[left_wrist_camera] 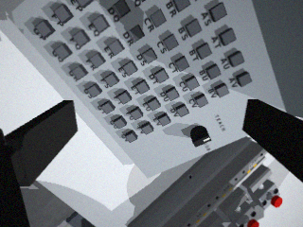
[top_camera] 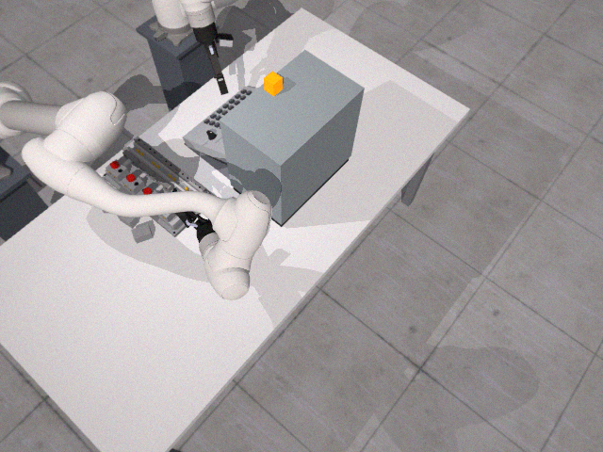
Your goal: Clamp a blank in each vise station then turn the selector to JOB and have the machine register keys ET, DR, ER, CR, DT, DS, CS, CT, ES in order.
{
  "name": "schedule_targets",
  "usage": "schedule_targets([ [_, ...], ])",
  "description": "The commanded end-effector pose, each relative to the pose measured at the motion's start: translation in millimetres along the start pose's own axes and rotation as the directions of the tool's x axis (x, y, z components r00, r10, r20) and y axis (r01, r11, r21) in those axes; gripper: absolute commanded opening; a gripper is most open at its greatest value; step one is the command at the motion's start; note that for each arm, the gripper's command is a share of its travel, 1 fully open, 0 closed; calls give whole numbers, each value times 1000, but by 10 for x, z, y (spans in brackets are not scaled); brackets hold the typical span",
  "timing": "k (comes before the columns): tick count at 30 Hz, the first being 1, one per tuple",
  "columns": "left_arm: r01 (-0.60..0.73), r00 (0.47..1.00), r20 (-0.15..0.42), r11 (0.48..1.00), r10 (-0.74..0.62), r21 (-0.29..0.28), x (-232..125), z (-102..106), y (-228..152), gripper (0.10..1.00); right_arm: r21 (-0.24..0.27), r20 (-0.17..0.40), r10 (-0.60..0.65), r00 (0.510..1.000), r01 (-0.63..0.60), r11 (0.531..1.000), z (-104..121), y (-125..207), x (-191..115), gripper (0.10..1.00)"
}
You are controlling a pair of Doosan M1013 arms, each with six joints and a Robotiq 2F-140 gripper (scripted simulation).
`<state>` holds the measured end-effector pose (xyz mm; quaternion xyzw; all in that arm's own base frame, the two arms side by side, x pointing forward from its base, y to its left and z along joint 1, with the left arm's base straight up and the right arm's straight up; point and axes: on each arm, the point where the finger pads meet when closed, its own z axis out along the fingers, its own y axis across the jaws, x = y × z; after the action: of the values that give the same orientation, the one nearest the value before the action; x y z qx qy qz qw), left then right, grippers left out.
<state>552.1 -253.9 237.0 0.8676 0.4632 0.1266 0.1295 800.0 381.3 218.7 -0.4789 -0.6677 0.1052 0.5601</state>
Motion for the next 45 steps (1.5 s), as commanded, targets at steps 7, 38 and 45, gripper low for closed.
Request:
schedule_targets([
  [7, 513, 848, -100, 853, -521, -96, 235, 39, -121, 1000, -2, 1, -2, 1000, 2, 1000, -7, -13, 13, 1000],
  [38, 513, 848, -100, 853, -521, -96, 329, 732, -100, 99, -2, 1, -2, 1000, 2, 1000, -7, -13, 13, 1000],
  [45, 513, 848, -100, 853, -521, -96, 336, 779, -99, 99, -2, 1, -2, 1000, 2, 1000, -7, -13, 13, 1000],
])
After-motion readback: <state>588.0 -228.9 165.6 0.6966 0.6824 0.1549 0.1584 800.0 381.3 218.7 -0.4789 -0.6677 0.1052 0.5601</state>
